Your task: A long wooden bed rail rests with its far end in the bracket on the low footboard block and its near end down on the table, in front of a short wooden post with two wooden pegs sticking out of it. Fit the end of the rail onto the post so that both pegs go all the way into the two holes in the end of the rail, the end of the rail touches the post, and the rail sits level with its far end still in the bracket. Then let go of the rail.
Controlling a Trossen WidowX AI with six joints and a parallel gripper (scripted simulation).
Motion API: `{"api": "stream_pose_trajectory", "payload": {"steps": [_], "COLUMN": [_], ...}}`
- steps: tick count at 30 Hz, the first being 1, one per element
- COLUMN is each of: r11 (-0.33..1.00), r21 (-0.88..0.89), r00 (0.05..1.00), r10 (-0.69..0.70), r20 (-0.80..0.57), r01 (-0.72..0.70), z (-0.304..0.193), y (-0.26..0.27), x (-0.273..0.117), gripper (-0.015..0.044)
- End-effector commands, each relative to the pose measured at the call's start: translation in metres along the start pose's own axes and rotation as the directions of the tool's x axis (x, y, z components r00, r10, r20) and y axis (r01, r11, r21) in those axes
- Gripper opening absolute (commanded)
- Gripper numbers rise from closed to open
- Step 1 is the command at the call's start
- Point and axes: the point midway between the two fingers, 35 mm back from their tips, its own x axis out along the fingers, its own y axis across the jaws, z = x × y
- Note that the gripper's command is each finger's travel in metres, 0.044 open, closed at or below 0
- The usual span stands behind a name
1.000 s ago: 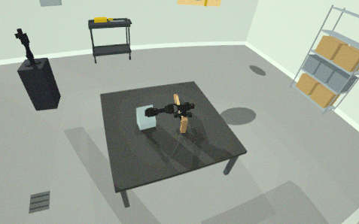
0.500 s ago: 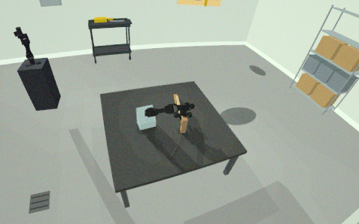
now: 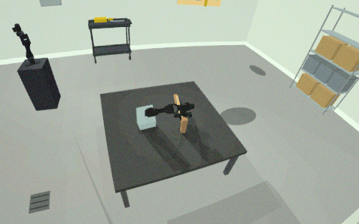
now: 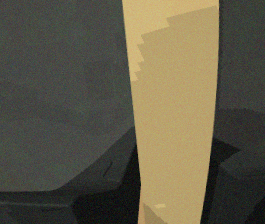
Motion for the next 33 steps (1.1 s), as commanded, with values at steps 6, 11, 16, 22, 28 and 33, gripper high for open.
{"api": "stream_pose_trajectory", "payload": {"steps": [6,11,16,22,28,33], "r11": [1.000,1.000,1.000,1.000,1.000,1.000], "r21": [0.000,0.000,0.000,0.000,0.000,0.000], "r00": [1.000,1.000,1.000,1.000,1.000,1.000], "r10": [-0.006,-0.006,-0.005,-0.005,-0.005,-0.005], "r20": [-0.010,-0.010,-0.010,-0.010,-0.009,-0.010], "r01": [0.006,0.006,0.006,0.005,0.005,0.005], "z": [0.0014,0.0027,0.0031,0.0031,0.0031,0.0021], "y": [-0.0006,-0.0004,-0.0002,-0.0001,0.0000,0.0000], "x": [0.0007,0.0014,0.0010,0.0001,-0.0007,-0.0008], "gripper": [0.0000,0.0000,0.0000,0.0000,0.0000,0.0000]}}
